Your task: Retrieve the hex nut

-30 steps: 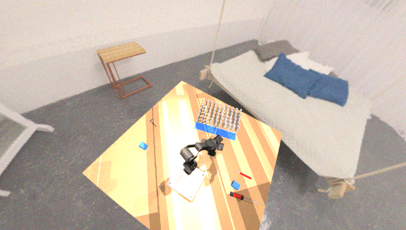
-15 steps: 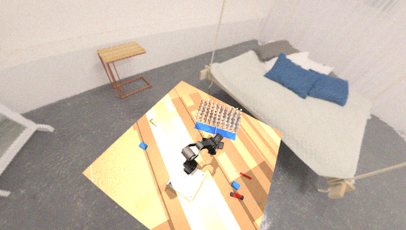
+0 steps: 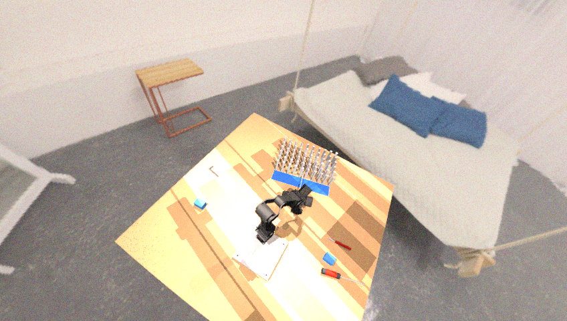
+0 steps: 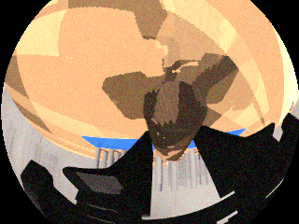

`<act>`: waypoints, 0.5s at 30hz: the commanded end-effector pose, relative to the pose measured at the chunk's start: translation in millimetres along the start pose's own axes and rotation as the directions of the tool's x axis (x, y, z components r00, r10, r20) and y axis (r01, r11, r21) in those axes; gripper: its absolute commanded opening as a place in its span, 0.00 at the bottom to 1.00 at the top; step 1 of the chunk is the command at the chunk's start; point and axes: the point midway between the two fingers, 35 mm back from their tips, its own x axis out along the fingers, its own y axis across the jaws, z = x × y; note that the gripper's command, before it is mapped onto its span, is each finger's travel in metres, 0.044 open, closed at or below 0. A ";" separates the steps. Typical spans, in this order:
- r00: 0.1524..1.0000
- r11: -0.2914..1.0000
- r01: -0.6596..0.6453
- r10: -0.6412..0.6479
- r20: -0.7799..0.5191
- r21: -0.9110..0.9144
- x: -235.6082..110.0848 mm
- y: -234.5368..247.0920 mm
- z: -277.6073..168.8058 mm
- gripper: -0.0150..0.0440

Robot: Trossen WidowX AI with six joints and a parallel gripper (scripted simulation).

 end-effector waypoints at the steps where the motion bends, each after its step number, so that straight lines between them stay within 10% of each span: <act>1: 1.000 1.000 -0.010 0.010 -0.013 0.001 0.7 3.4 -8.1 0.25; 15: 1.000 1.000 -0.010 0.010 -0.014 0.001 6.0 3.5 -17.1 0.25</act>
